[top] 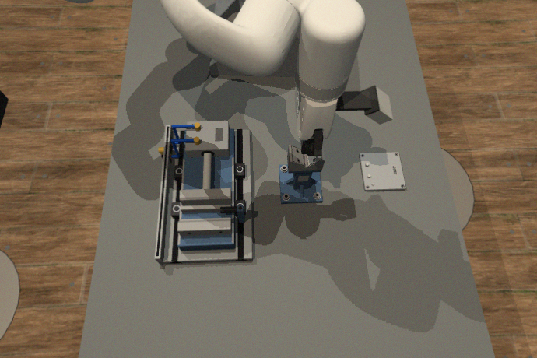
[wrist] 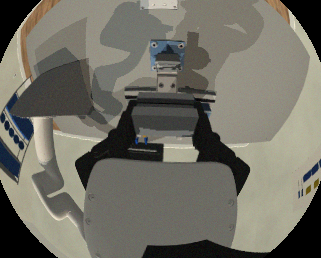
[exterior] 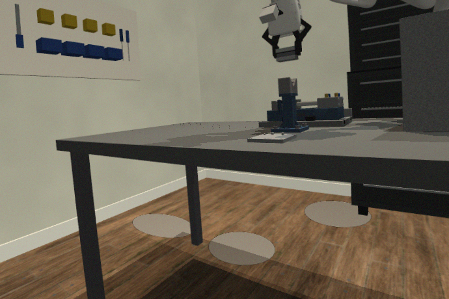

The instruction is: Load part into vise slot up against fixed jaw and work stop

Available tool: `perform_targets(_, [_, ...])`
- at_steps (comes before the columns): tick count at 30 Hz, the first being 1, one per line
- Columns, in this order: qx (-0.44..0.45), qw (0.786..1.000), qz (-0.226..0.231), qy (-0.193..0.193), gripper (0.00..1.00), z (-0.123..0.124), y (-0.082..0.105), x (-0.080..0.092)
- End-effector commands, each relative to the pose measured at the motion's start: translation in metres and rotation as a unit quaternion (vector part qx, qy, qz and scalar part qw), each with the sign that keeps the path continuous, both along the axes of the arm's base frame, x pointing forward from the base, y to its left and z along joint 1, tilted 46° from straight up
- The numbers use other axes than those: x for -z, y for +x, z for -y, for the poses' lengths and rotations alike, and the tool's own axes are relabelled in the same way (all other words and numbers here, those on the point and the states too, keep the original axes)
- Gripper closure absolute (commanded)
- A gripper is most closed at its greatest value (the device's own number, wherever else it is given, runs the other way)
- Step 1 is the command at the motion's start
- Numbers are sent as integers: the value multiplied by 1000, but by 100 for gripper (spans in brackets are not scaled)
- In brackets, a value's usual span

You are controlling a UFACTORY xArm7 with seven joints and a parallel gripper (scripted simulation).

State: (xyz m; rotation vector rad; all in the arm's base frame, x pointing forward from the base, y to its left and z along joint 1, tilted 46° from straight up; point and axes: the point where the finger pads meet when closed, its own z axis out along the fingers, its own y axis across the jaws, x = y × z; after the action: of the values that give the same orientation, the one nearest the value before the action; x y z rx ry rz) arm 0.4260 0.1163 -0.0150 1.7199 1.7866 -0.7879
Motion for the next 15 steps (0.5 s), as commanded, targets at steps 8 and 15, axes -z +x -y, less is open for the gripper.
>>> perform_targets(8, [-1,1000,1,2,100,-2,1,-1])
perform_targets(15, [-1,1000,1,5,100,-2,1,-1])
